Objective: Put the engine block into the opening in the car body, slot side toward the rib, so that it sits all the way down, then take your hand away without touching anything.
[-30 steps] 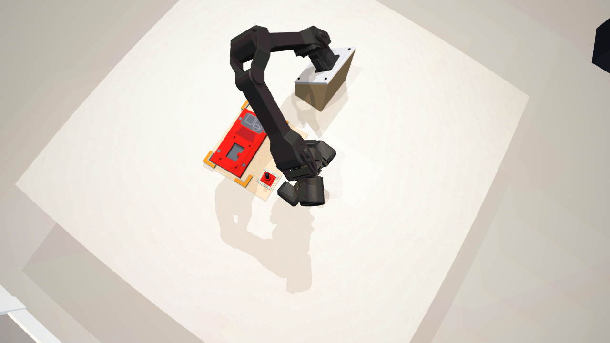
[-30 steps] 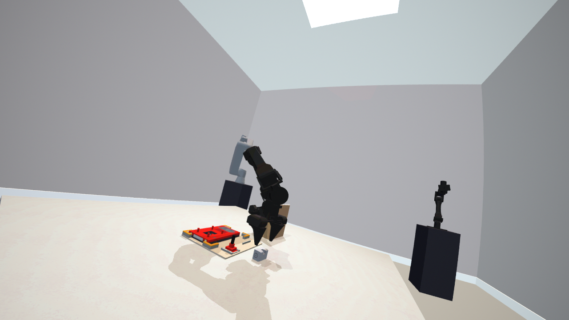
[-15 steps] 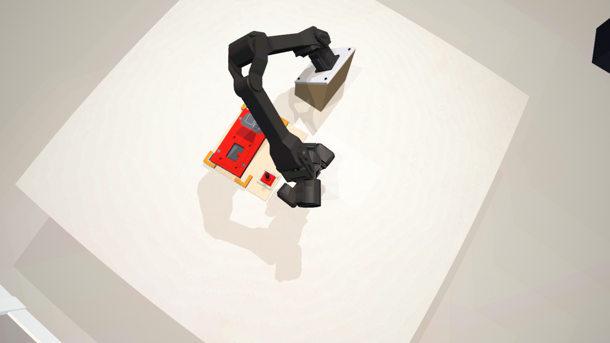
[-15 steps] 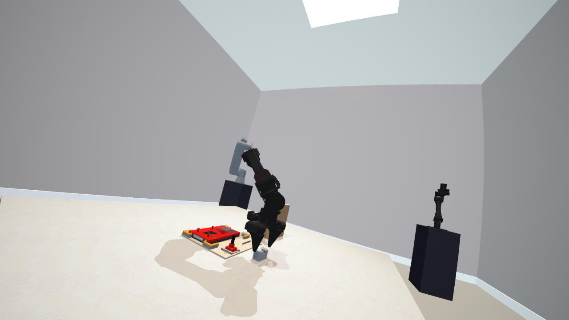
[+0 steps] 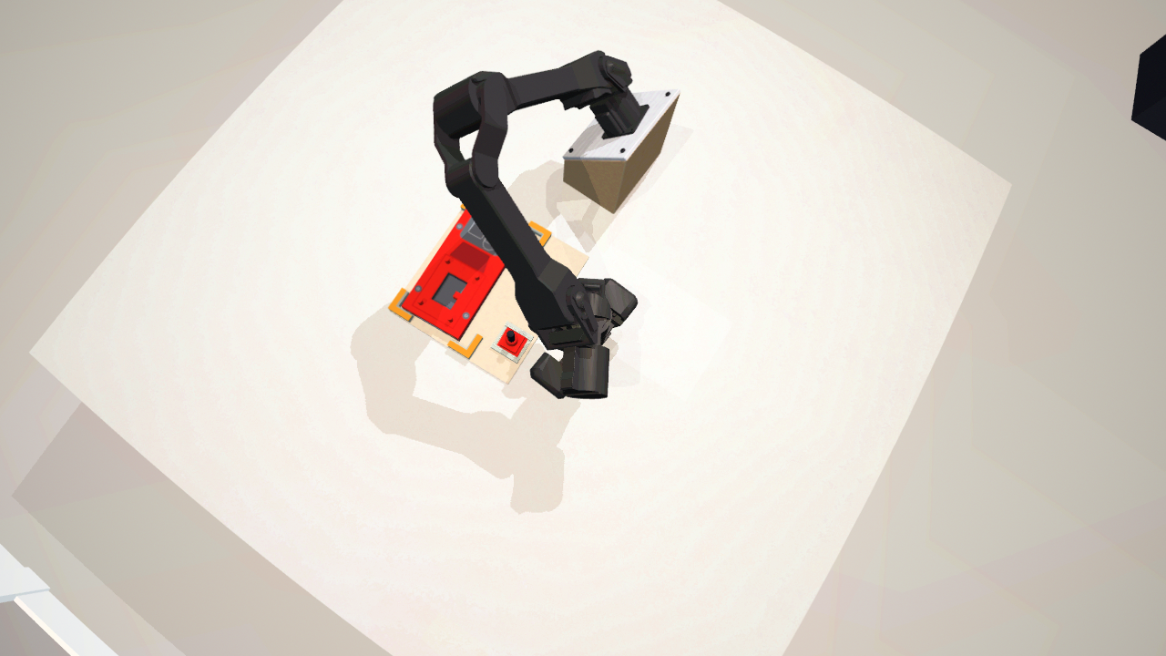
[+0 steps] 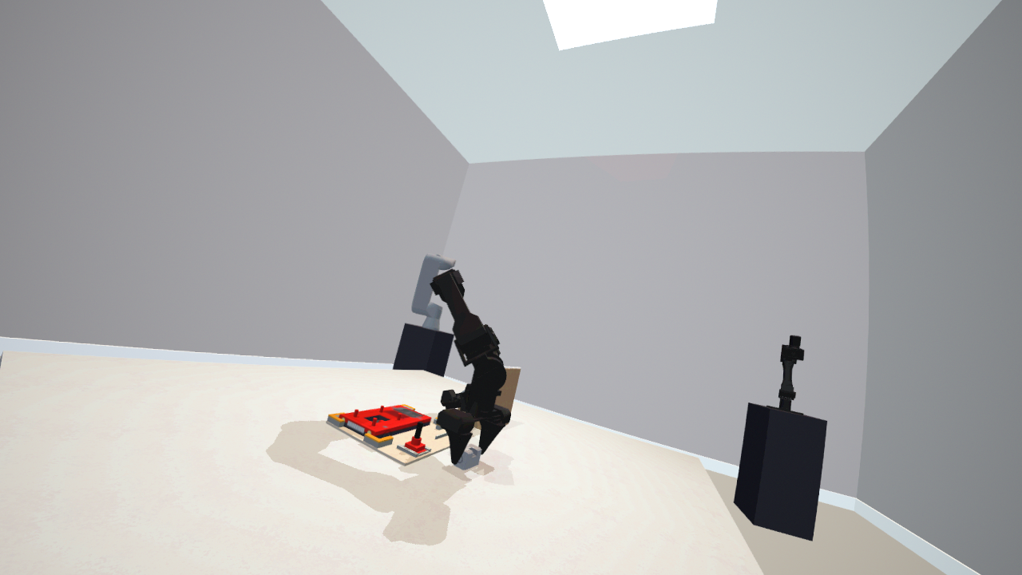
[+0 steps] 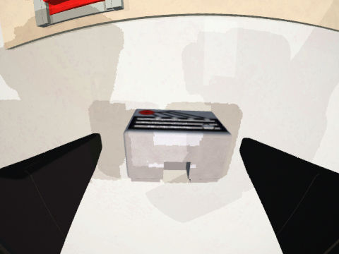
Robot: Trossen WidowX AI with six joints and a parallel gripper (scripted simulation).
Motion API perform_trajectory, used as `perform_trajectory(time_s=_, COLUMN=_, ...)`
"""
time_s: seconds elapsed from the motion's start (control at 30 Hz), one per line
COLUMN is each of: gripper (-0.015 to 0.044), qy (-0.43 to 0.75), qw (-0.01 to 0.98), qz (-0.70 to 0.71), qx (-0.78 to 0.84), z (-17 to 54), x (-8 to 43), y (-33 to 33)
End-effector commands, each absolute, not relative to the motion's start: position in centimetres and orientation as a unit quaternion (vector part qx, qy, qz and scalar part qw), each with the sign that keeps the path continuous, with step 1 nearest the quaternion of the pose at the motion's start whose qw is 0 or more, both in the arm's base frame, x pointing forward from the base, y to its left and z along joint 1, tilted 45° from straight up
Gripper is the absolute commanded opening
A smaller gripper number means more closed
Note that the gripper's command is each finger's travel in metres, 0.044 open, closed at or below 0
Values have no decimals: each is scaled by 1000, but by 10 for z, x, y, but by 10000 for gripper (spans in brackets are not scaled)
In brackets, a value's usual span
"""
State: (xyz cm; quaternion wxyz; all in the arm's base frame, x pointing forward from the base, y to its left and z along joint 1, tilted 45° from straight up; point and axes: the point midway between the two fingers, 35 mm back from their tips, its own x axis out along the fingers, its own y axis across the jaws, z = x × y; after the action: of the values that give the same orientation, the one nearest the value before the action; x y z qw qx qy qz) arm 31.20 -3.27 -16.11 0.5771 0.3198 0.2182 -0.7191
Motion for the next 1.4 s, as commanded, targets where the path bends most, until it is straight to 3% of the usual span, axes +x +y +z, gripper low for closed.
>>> perform_trajectory(time_s=0.0, gripper=361, qy=218, qw=578, qz=-719, qx=317, z=-162, x=311, y=-35)
perform_trajectory(time_s=0.2, gripper=204, qy=218, qw=578, qz=-719, qx=317, z=-162, x=311, y=-35)
perform_trajectory(time_s=0.4, gripper=164, qy=218, qw=578, qz=-719, qx=317, z=-162, x=311, y=-35)
perform_trajectory(time_s=0.6, gripper=6, qy=219, qw=578, qz=-719, qx=318, z=-156, x=314, y=-28)
perform_trajectory(time_s=1.37, gripper=0, qy=221, qw=578, qz=-718, qx=320, z=-108, x=329, y=23)
